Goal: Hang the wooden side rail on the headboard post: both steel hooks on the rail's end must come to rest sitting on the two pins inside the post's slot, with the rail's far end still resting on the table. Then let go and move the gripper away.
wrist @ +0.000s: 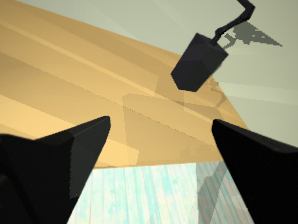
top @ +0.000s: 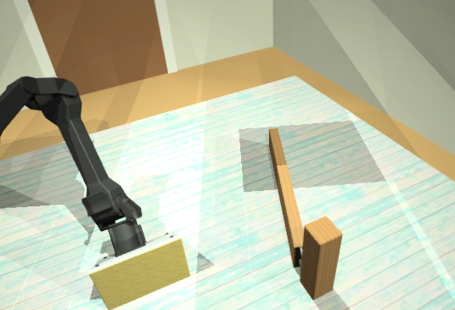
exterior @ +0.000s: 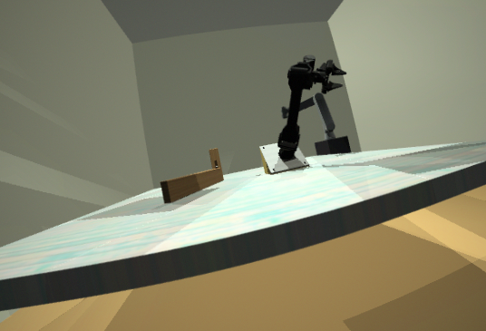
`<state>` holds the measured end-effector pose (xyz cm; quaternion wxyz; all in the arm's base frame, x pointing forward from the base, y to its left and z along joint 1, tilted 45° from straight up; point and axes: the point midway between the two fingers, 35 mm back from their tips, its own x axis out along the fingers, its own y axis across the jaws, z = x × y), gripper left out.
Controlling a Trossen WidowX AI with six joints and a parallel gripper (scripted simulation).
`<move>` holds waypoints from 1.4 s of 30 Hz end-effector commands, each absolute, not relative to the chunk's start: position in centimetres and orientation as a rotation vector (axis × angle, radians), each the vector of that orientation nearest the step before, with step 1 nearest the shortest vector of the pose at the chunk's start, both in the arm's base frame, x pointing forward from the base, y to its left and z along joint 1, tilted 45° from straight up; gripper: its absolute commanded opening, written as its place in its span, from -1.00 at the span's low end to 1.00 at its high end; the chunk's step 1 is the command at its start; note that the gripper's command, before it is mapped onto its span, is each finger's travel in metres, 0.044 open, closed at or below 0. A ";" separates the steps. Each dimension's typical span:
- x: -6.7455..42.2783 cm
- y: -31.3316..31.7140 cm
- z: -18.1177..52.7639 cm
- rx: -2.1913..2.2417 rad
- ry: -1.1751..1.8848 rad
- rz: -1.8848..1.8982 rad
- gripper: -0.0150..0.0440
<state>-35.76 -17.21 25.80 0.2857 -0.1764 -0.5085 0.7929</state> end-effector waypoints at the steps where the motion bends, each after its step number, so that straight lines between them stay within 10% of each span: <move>1: -35.8 -17.4 25.7 -0.467 -1.369 2.124 0.95; 20: -29.7 -36.3 15.9 0.212 -2.472 2.371 1.00; 42: -5.4 -44.0 -0.3 1.576 -3.708 1.930 1.00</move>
